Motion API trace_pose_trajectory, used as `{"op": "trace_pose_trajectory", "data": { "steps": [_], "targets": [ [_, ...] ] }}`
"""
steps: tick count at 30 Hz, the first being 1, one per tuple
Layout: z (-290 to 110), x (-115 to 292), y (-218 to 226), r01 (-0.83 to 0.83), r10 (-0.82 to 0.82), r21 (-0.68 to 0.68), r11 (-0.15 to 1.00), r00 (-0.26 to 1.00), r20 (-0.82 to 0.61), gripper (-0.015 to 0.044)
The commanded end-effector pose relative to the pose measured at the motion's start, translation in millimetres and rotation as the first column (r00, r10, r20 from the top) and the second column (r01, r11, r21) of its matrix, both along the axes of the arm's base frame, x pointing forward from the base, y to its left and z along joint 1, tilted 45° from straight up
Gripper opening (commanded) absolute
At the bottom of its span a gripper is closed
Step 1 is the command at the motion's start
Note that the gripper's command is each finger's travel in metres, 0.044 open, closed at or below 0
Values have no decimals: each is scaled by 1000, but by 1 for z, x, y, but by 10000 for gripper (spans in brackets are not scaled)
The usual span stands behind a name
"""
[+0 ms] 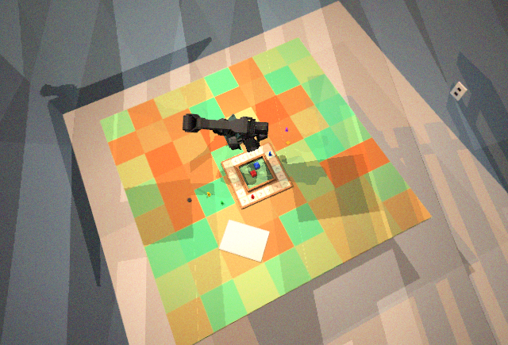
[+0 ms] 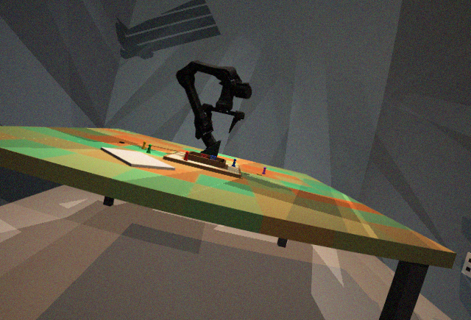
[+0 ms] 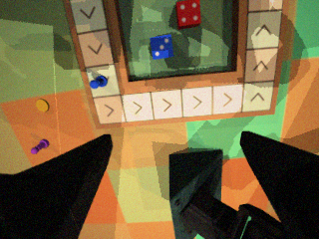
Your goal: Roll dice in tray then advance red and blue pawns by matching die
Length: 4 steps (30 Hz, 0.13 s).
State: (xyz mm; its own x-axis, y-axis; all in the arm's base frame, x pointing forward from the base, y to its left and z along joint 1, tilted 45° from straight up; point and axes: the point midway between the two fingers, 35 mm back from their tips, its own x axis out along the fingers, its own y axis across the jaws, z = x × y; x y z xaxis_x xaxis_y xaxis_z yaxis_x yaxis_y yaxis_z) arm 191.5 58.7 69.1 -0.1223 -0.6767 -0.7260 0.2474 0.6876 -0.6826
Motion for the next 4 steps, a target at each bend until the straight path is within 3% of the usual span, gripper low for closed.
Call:
{"op": "trace_pose_trajectory", "data": {
  "steps": [1, 4],
  "targets": [
    [-1, 1, 0, 5, -5, -2, 1000, 1000, 4, 440],
    [-1, 1, 0, 5, -5, -2, 1000, 1000, 4, 440]
  ]
}}
